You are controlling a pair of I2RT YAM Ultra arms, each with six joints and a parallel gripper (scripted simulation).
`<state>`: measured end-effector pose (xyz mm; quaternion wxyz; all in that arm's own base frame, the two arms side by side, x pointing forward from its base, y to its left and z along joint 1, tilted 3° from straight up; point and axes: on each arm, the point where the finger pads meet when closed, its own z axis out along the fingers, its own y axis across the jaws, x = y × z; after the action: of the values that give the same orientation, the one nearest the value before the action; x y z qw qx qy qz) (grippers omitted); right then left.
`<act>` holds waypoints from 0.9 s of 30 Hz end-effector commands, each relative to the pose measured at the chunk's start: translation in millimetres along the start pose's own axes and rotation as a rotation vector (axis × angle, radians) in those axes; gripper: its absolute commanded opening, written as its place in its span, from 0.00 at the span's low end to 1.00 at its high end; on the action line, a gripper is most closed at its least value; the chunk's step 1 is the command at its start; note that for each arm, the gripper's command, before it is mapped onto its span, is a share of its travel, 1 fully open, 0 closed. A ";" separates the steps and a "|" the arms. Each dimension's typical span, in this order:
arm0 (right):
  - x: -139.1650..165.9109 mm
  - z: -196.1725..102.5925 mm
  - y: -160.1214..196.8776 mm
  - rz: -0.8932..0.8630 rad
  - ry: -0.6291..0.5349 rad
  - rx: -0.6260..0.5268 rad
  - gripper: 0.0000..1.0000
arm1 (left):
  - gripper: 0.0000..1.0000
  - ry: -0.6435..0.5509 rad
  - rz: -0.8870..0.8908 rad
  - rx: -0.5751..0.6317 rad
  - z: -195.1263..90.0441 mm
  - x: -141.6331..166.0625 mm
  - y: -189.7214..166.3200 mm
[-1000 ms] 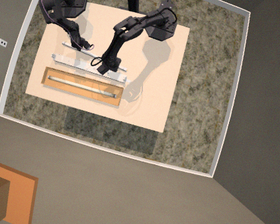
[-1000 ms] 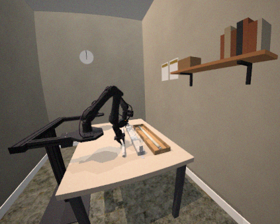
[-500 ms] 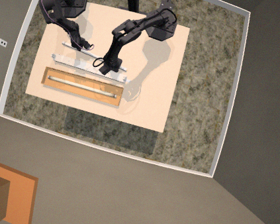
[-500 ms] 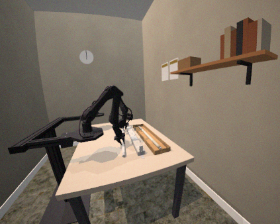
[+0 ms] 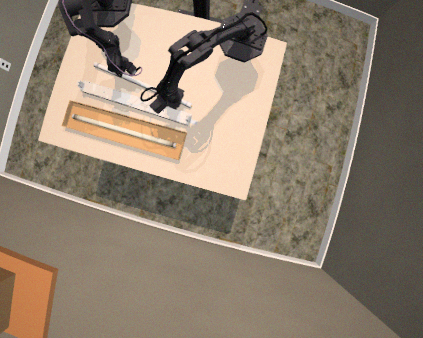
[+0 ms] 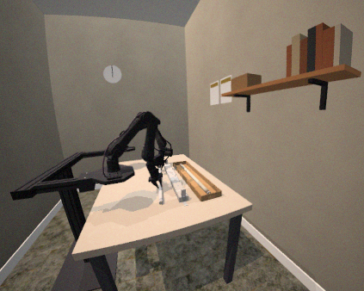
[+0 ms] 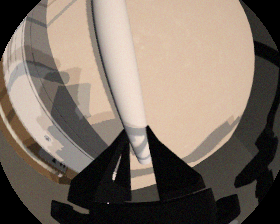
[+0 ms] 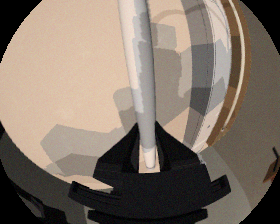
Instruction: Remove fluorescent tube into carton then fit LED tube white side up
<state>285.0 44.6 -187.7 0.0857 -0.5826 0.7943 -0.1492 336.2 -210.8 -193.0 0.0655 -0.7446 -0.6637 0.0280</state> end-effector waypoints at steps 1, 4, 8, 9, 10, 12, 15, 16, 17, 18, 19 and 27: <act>-3.0 -6.3 -9.7 0.007 -0.008 0.031 0.11 | 0.11 -0.027 0.005 -0.023 -11.5 -9.4 7.2; -3.1 -6.3 -9.7 0.007 -0.008 0.030 0.11 | 0.11 -0.027 0.005 -0.023 -11.5 -9.4 7.2; -3.2 -6.3 -9.7 0.007 -0.008 0.030 0.11 | 0.11 -0.027 0.005 -0.023 -11.5 -9.4 7.2; -3.2 -6.3 -9.7 0.007 -0.008 0.030 0.11 | 0.11 -0.027 0.005 -0.023 -11.5 -9.4 7.2; -3.2 -6.3 -9.7 0.007 -0.008 0.030 0.11 | 0.11 -0.027 0.005 -0.023 -11.5 -9.4 7.2; -3.3 -6.3 -9.6 0.007 -0.009 0.030 0.49 | 0.11 -0.027 0.005 -0.023 -11.5 -9.4 7.2; -3.8 -6.3 -9.3 0.007 -0.012 0.028 0.49 | 0.11 -0.027 0.005 -0.023 -11.5 -9.4 7.2; -3.8 -6.3 -9.3 0.007 -0.012 0.028 0.49 | 0.11 -0.027 0.005 -0.023 -11.5 -9.4 7.2; -3.8 -6.3 -9.3 0.007 -0.012 0.028 0.49 | 0.11 -0.027 0.005 -0.023 -11.5 -9.4 7.2; -3.8 -6.3 -9.3 0.007 -0.012 0.028 0.49 | 0.11 -0.027 0.005 -0.023 -11.5 -9.4 7.2; -3.8 -6.3 -9.3 0.007 -0.012 0.028 0.49 | 0.11 -0.027 0.005 -0.023 -11.5 -9.4 7.2; -3.8 -6.3 -9.3 0.007 -0.012 0.028 0.49 | 0.11 -0.027 0.005 -0.023 -11.5 -9.4 7.2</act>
<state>285.1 44.6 -187.6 0.0857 -0.5825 0.7943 -0.1496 336.1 -210.7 -193.0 0.0656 -0.7446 -0.6637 0.0280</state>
